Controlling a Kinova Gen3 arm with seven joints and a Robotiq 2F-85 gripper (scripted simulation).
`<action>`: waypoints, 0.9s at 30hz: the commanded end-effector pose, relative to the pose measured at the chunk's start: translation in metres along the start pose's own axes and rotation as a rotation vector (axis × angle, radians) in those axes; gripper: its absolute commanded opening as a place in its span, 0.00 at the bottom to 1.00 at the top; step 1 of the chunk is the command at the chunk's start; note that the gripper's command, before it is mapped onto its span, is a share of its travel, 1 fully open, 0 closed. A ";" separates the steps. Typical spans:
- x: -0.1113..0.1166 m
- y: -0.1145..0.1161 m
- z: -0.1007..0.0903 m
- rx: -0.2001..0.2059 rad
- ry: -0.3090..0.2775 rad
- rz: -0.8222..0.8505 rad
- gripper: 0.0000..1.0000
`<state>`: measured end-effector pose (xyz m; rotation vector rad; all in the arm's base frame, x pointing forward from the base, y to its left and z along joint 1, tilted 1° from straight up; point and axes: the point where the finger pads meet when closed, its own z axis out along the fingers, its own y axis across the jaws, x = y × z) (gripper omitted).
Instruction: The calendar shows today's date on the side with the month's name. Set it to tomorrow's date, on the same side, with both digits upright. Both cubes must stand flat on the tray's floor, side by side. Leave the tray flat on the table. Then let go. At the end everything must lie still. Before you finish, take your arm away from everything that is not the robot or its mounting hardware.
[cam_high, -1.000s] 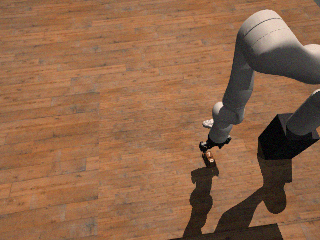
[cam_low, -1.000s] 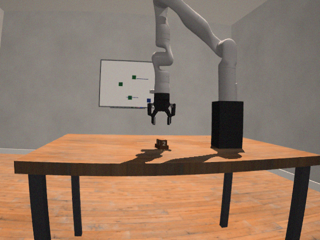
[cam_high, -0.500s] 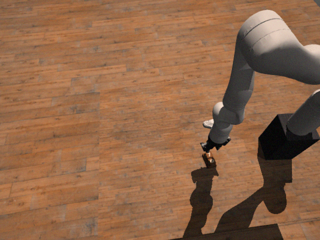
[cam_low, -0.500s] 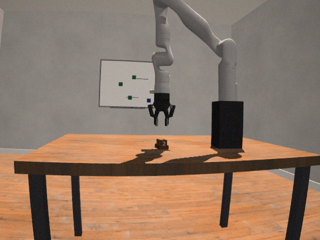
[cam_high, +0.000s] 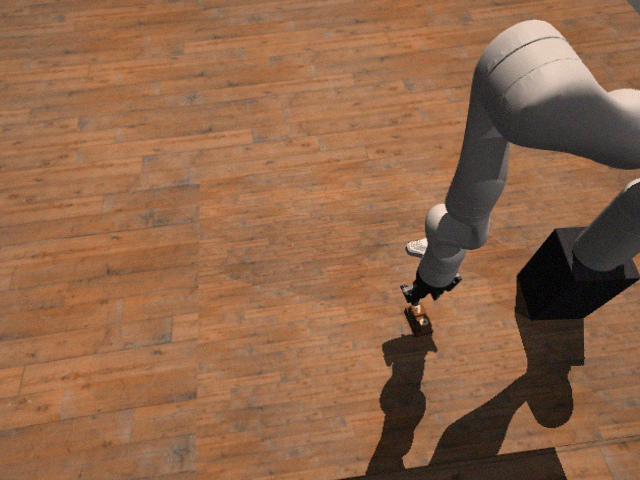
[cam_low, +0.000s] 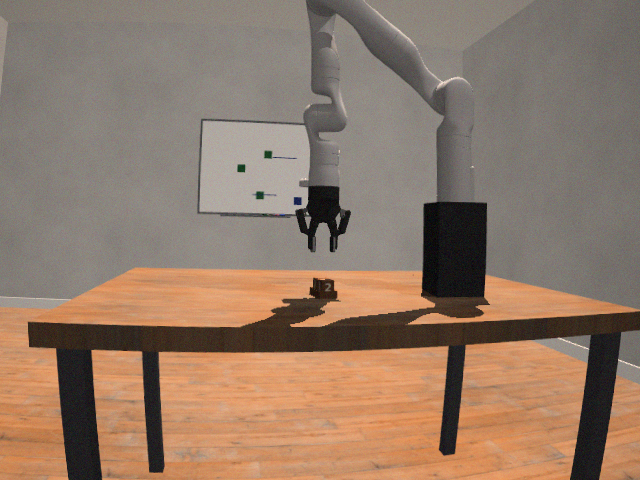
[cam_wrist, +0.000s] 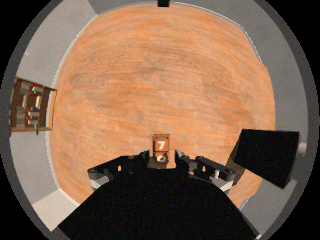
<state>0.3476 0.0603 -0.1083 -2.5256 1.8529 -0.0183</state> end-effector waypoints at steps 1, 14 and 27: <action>0.000 -0.001 0.000 0.001 0.000 0.000 0.48; 0.000 0.000 0.001 0.003 0.000 0.000 0.48; 0.000 -0.001 0.005 0.010 0.002 0.001 0.48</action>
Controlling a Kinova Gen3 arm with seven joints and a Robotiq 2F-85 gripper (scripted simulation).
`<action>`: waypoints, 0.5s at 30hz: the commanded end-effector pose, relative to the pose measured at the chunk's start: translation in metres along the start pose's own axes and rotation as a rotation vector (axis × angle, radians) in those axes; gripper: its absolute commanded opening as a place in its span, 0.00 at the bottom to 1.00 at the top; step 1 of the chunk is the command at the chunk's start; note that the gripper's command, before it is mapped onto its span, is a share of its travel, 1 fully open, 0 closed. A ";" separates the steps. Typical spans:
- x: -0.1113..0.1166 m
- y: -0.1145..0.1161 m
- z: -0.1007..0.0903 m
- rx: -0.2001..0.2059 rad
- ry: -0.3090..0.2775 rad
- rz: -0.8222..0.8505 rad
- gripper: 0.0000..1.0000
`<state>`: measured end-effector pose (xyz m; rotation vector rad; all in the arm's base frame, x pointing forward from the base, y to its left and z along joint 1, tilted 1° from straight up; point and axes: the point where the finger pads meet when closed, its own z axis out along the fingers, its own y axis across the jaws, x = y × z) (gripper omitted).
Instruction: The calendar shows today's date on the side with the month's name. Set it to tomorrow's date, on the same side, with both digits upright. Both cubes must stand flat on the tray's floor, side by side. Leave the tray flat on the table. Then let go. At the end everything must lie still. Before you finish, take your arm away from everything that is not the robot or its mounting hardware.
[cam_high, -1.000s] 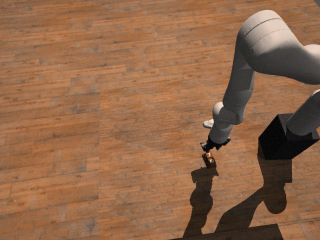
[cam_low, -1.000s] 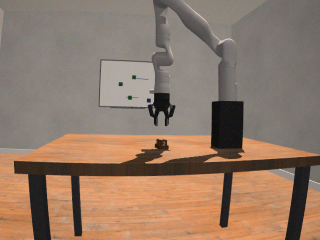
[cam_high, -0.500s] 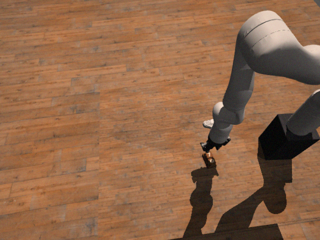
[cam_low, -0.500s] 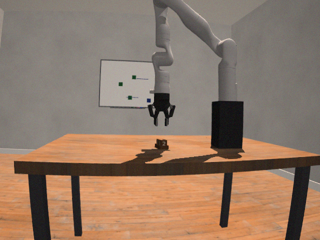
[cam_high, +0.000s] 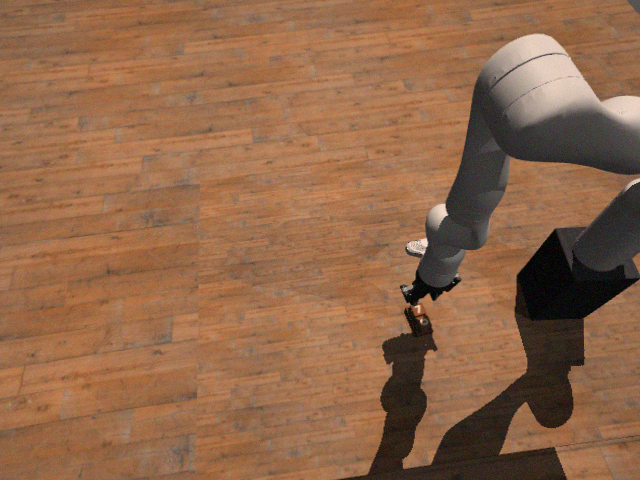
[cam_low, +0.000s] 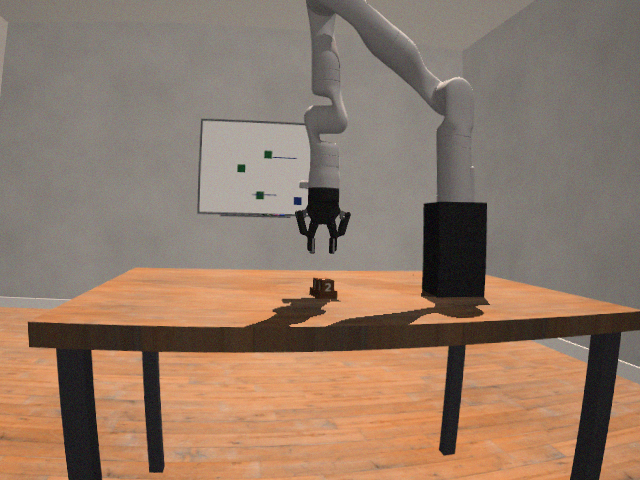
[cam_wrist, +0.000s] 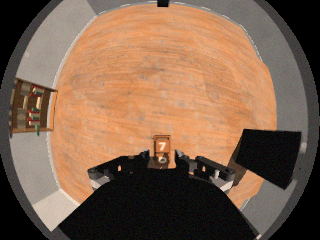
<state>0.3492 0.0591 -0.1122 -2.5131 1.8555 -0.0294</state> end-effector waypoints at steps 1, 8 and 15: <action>-0.001 0.000 0.003 -0.001 0.001 -0.005 0.48; -0.001 0.000 0.016 -0.001 0.001 -0.005 0.48; -0.001 0.000 0.026 -0.001 0.001 -0.005 0.48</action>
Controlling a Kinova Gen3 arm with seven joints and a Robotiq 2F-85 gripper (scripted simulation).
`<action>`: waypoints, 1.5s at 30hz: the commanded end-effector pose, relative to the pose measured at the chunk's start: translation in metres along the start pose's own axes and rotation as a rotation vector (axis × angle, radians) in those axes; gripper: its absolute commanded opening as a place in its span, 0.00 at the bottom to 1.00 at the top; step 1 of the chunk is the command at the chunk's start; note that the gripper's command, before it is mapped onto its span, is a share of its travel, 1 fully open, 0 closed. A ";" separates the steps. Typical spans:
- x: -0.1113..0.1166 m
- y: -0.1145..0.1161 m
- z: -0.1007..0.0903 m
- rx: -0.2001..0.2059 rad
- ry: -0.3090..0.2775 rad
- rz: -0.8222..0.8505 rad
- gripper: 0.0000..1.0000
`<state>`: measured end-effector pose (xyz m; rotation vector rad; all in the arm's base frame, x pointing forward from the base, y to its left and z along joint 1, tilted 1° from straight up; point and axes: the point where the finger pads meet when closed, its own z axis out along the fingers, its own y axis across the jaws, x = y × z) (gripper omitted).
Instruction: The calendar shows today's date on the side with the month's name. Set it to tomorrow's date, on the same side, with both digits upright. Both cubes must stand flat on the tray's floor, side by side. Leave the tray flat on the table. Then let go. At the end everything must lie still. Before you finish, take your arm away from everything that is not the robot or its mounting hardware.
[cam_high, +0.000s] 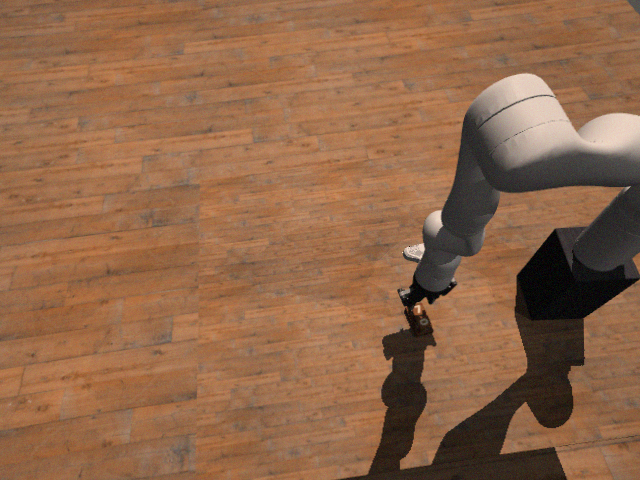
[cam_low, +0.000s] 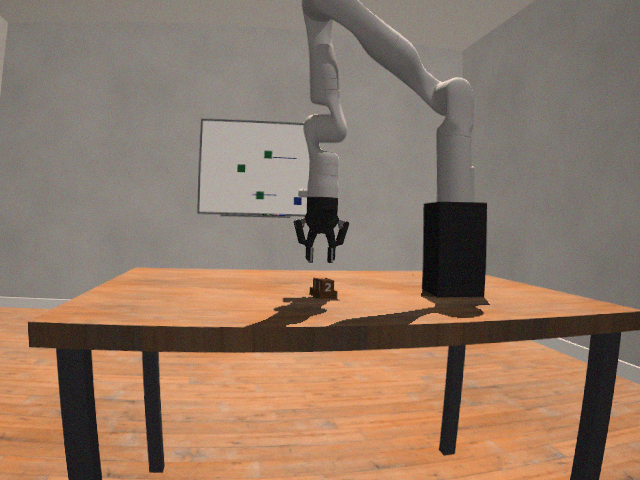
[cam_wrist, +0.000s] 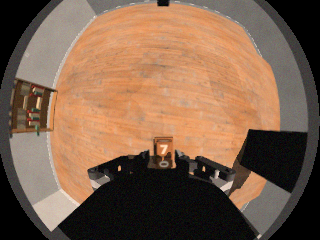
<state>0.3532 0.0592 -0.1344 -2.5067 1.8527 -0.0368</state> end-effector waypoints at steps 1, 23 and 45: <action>-0.001 0.004 0.006 -0.009 0.001 -0.006 0.48; -0.001 0.004 0.027 -0.009 0.001 -0.007 0.48; -0.001 0.004 0.027 -0.009 0.001 -0.007 0.48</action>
